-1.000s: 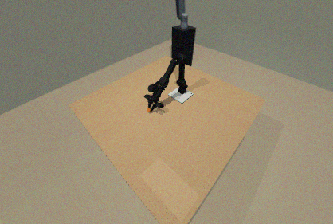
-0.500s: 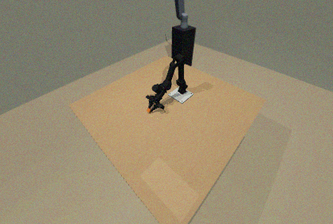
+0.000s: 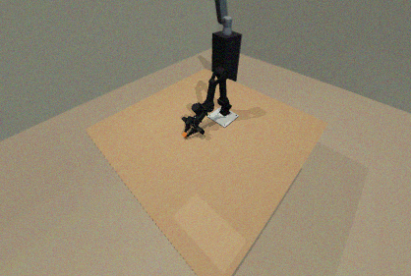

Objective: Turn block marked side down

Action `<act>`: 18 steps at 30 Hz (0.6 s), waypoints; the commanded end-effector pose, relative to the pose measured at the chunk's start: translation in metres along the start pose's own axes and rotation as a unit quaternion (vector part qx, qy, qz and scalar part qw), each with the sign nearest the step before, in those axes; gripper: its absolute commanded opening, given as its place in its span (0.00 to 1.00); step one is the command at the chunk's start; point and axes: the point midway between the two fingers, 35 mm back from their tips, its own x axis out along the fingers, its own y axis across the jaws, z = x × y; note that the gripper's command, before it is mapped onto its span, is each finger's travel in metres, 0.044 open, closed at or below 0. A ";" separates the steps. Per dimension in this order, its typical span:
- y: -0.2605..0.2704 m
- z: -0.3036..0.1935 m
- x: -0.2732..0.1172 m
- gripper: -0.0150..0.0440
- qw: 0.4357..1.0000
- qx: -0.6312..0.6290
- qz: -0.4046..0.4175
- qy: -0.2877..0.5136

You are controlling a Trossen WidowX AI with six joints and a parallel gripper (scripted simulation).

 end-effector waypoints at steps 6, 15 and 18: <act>0.001 -0.003 0.000 0.25 1.000 0.003 0.002 -0.001; 0.001 -0.003 0.000 0.52 1.000 0.003 0.002 -0.001; 0.001 -0.003 0.000 0.65 1.000 0.003 0.002 -0.001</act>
